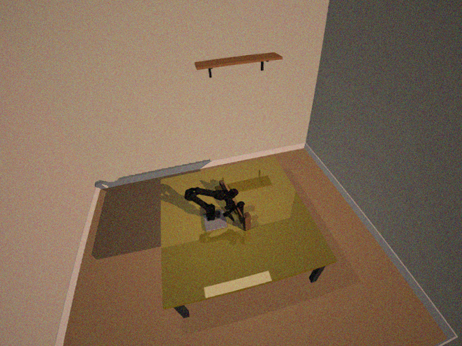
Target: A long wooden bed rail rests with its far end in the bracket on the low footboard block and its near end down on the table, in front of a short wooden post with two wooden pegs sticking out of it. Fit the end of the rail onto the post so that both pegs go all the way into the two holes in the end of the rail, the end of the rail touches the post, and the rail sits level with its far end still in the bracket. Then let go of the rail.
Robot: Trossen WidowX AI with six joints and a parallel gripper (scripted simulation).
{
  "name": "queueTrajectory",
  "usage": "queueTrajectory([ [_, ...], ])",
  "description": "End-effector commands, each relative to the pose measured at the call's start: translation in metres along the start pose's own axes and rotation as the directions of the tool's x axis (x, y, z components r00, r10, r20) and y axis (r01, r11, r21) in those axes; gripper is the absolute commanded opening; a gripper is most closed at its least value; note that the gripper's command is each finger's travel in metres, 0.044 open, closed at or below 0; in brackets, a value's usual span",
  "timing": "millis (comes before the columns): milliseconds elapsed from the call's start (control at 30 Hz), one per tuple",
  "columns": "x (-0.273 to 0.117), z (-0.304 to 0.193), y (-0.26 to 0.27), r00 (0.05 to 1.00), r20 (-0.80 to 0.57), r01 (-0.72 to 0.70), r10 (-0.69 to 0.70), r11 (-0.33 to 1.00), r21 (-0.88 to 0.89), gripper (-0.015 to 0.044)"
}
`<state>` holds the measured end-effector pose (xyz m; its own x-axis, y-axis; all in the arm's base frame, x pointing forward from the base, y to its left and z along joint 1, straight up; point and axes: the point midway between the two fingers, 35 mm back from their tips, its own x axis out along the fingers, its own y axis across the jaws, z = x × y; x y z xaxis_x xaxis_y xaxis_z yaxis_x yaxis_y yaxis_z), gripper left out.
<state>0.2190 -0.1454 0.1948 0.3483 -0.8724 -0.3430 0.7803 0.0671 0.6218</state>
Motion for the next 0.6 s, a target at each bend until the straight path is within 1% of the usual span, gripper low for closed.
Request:
queueTrajectory([
  [0, -0.012, -0.039, 0.057, 0.939, -0.334, -0.304, 0.079, 0.640, -0.705, 0.0440],
  [133, -0.014, -0.047, 0.064, 0.915, -0.396, -0.384, 0.076, 0.463, -0.799, 0.0440],
  [267, -0.015, -0.054, 0.068, 0.893, -0.445, -0.445, 0.064, 0.265, -0.856, 0.0440],
  [500, -0.019, -0.072, 0.074, 0.826, -0.563, -0.557, 0.024, -0.112, -0.823, 0.0440],
  [567, -0.025, -0.079, 0.080, 0.816, -0.576, -0.567, 0.045, -0.122, -0.814, 0.0440],
])
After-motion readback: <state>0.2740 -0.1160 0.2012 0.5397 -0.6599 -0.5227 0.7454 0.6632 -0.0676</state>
